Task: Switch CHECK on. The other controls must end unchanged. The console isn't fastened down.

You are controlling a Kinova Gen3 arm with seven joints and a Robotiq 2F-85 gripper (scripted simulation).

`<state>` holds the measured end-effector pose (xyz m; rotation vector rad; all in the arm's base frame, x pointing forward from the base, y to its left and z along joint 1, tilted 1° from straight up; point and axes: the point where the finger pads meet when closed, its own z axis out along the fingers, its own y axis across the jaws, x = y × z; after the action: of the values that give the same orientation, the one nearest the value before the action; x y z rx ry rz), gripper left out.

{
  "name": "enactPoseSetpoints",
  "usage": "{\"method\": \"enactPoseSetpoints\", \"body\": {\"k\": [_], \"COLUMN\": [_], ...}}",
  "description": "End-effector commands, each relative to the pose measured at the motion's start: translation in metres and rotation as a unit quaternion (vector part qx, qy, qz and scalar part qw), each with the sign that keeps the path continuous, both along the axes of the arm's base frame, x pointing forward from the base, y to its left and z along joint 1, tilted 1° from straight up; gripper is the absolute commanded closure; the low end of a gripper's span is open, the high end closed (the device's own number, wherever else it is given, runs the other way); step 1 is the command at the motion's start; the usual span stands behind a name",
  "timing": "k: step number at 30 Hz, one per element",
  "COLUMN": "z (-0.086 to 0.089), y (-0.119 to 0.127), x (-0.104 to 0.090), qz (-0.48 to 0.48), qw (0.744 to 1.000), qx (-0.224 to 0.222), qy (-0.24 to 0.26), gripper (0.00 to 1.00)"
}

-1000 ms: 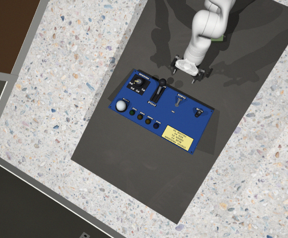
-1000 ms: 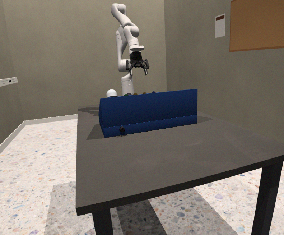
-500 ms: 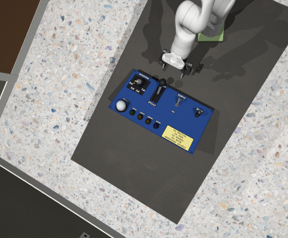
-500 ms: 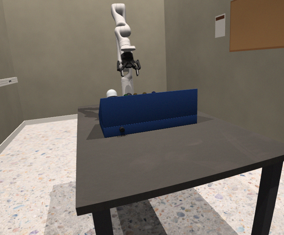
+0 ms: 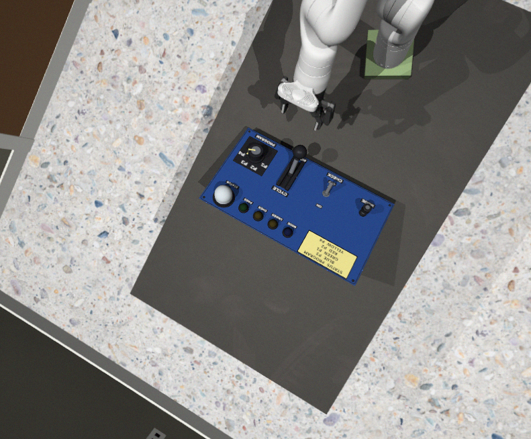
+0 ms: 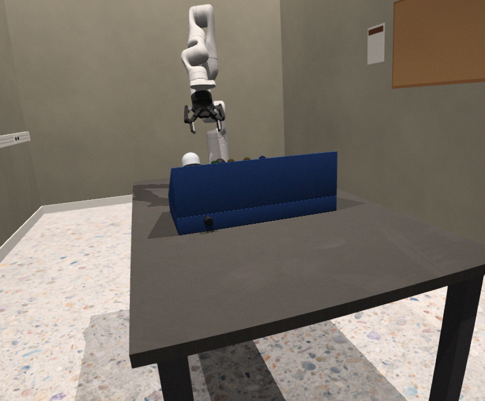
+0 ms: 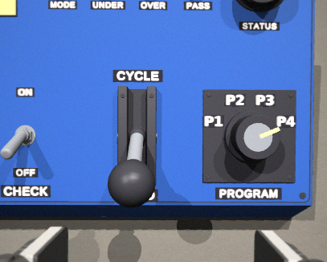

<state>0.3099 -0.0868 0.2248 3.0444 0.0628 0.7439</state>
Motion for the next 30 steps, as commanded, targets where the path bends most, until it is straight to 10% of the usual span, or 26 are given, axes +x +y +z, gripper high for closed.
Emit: {"method": "enactPoseSetpoints", "body": {"k": [1,30], "z": [-0.001,-0.002], "y": [-0.013,-0.035], "x": [-0.002,-0.007], "qz": [0.007,0.006], "qw": [1.000,1.000], "qx": [0.008,0.003], "qy": [-0.006,-0.011], "gripper": [0.00,0.00]}}
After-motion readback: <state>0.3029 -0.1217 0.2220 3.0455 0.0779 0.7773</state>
